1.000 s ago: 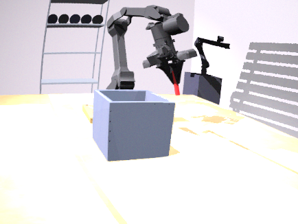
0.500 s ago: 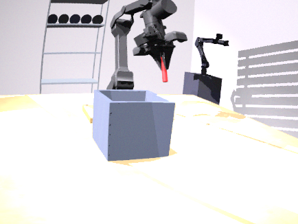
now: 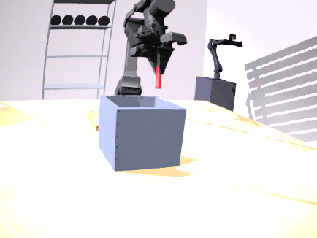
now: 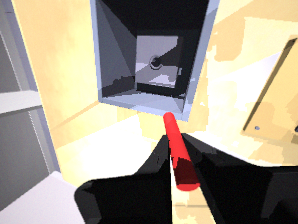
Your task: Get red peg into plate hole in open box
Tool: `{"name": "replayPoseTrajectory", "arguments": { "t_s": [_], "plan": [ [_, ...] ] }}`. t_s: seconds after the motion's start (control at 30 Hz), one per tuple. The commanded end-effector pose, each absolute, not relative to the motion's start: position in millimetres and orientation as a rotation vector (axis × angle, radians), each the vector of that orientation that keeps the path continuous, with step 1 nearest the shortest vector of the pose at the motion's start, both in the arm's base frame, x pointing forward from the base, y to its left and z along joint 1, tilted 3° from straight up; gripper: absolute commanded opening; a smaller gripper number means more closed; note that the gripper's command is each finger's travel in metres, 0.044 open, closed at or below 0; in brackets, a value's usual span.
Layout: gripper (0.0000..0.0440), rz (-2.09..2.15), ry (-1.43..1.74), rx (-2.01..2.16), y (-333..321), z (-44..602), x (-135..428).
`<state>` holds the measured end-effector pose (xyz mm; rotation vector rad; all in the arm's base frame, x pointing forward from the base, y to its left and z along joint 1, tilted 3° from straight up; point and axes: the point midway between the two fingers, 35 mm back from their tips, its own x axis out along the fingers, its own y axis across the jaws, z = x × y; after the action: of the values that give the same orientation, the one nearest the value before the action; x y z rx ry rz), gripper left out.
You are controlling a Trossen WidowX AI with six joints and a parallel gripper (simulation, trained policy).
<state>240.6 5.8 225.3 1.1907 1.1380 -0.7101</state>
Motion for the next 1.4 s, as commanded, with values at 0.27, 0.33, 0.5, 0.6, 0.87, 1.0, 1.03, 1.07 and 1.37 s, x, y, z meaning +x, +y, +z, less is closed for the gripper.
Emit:
{"name": "replayPoseTrajectory", "arguments": {
  "t_s": [0.27, 0.33, 0.5, 0.6, 0.87, 1.0, 1.03, 1.07, 1.37],
  "plan": [
    [0.0000, -0.779, 1.148, 1.202, -26, 216, 259],
    [0.0000, -0.786, 1.152, 1.204, -31, 214, 262],
    [0.0000, -0.802, 1.165, 1.207, -43, 204, 270],
    [0.0000, -0.811, 1.176, 1.208, -49, 196, 274],
    [0.0000, -0.812, 1.215, 1.205, -60, 175, 285],
    [0.0000, -0.799, 1.238, 1.202, -62, 165, 290],
    [0.0000, -0.794, 1.243, 1.201, -62, 162, 292],
    [0.0000, -0.789, 1.248, 1.201, -62, 159, 293],
    [0.0000, -0.738, 1.290, 1.195, -59, 138, 305]
  ]
}}
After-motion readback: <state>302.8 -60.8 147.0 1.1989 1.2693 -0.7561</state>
